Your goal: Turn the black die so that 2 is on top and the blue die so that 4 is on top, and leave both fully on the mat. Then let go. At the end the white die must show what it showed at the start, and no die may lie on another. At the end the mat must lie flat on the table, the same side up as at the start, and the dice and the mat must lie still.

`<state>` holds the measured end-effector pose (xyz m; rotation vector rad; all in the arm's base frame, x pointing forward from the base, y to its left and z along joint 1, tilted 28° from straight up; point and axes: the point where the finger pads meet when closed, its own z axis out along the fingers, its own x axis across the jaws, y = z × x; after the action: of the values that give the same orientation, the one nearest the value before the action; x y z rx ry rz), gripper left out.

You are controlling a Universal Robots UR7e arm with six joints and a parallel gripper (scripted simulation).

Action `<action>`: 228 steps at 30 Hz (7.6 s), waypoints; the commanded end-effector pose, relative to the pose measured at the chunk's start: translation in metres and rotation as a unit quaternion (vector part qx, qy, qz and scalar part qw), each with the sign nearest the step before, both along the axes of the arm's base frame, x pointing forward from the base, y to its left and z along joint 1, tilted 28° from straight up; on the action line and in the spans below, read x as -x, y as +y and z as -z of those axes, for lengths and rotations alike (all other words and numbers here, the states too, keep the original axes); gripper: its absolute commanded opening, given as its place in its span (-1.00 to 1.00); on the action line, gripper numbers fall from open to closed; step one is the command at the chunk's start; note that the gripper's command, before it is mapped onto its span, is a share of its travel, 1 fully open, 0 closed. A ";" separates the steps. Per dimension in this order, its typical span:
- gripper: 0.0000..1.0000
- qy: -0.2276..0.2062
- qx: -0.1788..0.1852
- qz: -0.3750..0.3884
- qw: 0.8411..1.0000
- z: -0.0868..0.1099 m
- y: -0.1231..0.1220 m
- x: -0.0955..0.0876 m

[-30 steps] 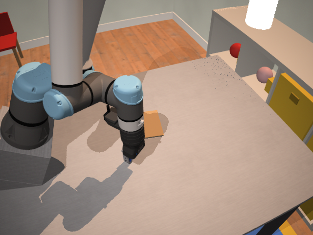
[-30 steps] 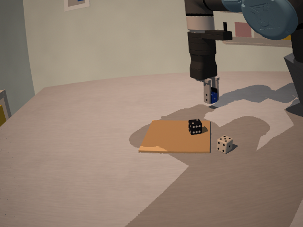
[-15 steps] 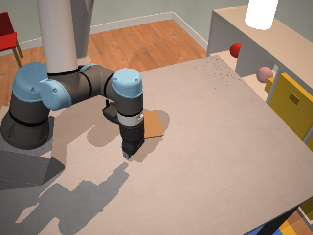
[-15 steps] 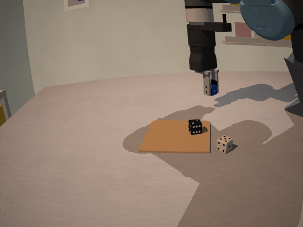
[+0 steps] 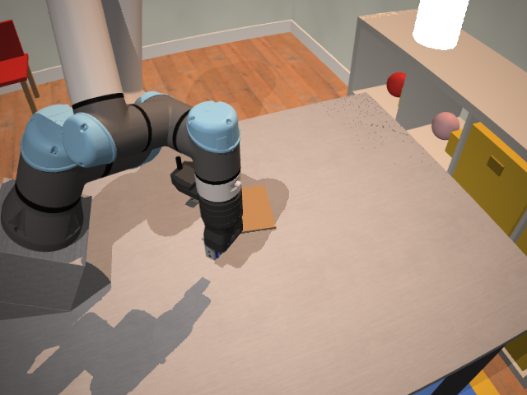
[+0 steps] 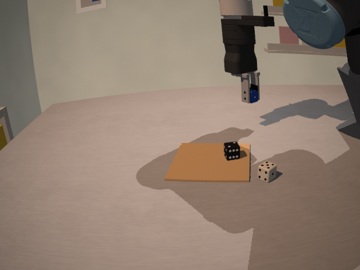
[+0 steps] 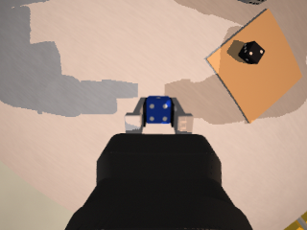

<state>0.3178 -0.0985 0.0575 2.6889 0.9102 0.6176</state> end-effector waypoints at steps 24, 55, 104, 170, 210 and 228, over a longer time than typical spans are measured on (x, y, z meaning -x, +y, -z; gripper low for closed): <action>-0.02 0.000 0.000 0.000 1.000 -0.029 0.003 0.015; -0.02 0.000 -0.001 0.002 1.000 -0.033 0.004 0.016; -0.02 -0.022 -0.118 0.227 0.967 -0.087 0.151 -0.105; -0.02 -0.023 -0.121 0.232 0.965 -0.005 0.149 -0.153; -0.02 -0.023 -0.121 0.232 0.965 -0.004 0.148 -0.154; -0.02 -0.023 -0.121 0.232 0.965 -0.004 0.149 -0.154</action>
<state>0.4717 0.0502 0.0612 2.9346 0.1779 0.7099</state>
